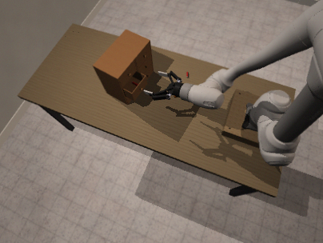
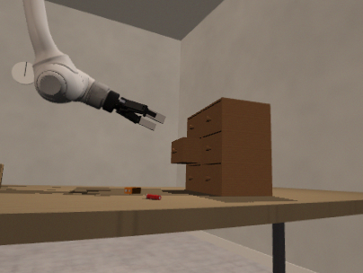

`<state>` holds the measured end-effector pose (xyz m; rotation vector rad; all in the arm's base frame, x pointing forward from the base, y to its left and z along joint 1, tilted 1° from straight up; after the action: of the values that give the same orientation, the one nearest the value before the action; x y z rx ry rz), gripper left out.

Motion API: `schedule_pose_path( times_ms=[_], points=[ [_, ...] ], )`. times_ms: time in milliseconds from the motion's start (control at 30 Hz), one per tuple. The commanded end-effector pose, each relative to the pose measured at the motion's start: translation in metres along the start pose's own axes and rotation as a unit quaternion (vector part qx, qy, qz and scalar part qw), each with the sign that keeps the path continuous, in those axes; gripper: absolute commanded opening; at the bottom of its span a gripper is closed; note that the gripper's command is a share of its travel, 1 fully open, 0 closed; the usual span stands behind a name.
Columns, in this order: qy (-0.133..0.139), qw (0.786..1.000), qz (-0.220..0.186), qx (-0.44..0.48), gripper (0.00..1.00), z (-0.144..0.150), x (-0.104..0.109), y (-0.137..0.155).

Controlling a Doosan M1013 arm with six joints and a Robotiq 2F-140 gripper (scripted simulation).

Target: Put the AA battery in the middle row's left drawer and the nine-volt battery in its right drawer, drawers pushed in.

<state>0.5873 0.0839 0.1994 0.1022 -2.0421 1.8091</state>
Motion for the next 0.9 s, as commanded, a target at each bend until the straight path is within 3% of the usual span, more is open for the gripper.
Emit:
schedule_pose_path(
  times_ms=[0,433,867],
  points=[
    [0.0,1.0,0.0,0.0,1.0,0.0,0.023,0.006],
    [0.0,1.0,0.0,0.0,1.0,0.001,0.064,0.019],
    [0.0,1.0,0.0,0.0,1.0,0.002,0.073,0.021]
  ],
)
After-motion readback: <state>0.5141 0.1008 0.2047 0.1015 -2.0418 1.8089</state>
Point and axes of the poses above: the point where the finger pads meet when closed, its own x axis back along the fingers, its own z axis across the jaws, y = z × x, the point moved 8 cm from there along x, back along the fingers, and after that the axes turned 6 degrees about -x, right-handed, at the moved point
